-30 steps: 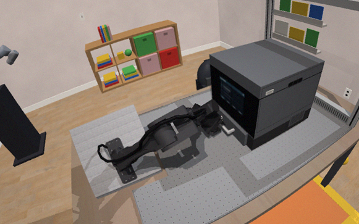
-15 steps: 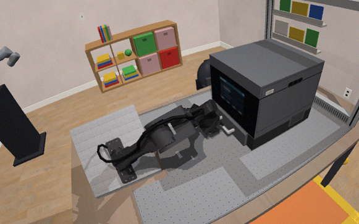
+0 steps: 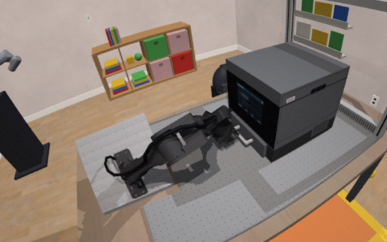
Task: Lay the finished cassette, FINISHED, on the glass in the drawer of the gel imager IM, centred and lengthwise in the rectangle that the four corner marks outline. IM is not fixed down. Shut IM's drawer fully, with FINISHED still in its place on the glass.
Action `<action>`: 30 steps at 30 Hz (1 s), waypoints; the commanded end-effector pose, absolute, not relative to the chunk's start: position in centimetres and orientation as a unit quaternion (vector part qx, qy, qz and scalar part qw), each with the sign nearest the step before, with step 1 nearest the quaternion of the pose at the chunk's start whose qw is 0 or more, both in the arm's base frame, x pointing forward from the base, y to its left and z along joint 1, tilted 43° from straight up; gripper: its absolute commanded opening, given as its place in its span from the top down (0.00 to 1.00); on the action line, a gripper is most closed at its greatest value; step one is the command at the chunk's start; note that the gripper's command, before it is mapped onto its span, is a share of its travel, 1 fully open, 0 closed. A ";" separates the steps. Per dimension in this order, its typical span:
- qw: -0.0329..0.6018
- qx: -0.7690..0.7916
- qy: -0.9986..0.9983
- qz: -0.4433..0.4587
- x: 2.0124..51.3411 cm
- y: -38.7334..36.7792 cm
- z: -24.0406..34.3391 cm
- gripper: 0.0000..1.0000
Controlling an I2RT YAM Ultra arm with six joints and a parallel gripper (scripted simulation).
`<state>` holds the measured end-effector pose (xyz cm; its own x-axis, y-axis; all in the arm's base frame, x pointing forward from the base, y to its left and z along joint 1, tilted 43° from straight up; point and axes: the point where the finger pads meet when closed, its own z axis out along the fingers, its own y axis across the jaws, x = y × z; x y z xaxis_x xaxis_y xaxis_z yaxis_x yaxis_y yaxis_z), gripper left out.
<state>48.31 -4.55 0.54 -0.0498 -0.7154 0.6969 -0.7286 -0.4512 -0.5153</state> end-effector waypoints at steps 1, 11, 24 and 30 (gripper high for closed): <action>-0.007 0.691 -0.520 0.501 47.9 -2.8 1.6 0.65; -0.006 0.691 -0.520 0.502 47.1 -2.3 2.2 0.65; -0.020 0.685 -0.521 0.509 47.1 -1.3 3.8 0.65; -0.006 0.691 -0.520 0.502 45.5 -1.2 3.2 0.65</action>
